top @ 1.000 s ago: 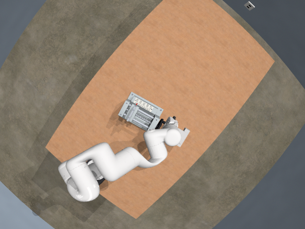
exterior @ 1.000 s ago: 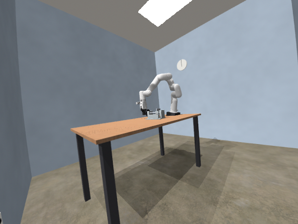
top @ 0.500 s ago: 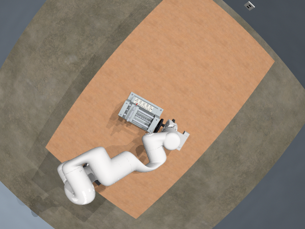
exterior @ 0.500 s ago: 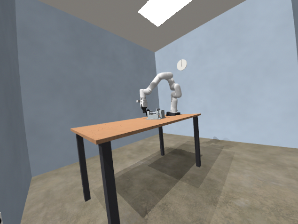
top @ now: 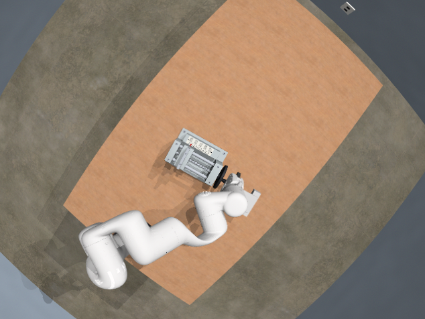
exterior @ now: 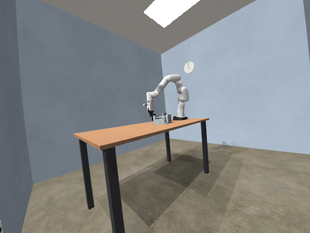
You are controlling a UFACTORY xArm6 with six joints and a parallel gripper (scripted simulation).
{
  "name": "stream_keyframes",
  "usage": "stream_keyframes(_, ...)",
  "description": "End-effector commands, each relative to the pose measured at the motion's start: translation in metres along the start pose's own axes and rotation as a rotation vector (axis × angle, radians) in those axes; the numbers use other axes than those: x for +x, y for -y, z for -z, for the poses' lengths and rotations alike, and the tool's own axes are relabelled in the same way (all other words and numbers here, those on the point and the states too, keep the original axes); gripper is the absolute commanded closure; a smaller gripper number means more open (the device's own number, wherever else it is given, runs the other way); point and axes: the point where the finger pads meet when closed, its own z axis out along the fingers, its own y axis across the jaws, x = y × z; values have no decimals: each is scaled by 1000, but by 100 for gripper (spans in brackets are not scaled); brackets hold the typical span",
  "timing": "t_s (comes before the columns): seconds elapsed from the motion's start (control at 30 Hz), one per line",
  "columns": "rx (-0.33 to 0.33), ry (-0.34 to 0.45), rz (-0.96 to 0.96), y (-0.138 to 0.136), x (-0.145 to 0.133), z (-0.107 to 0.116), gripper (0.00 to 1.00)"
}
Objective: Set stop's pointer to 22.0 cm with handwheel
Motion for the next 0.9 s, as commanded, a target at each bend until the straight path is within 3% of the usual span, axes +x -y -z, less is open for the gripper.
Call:
stream_keyframes(0.0, 4, -3, 0, -6, 1, 1, 94)
stream_keyframes(0.37, 4, -3, 0, -23, 1, -7, 94)
stream_keyframes(0.87, 4, -3, 0, -35, 1, -36, 94)
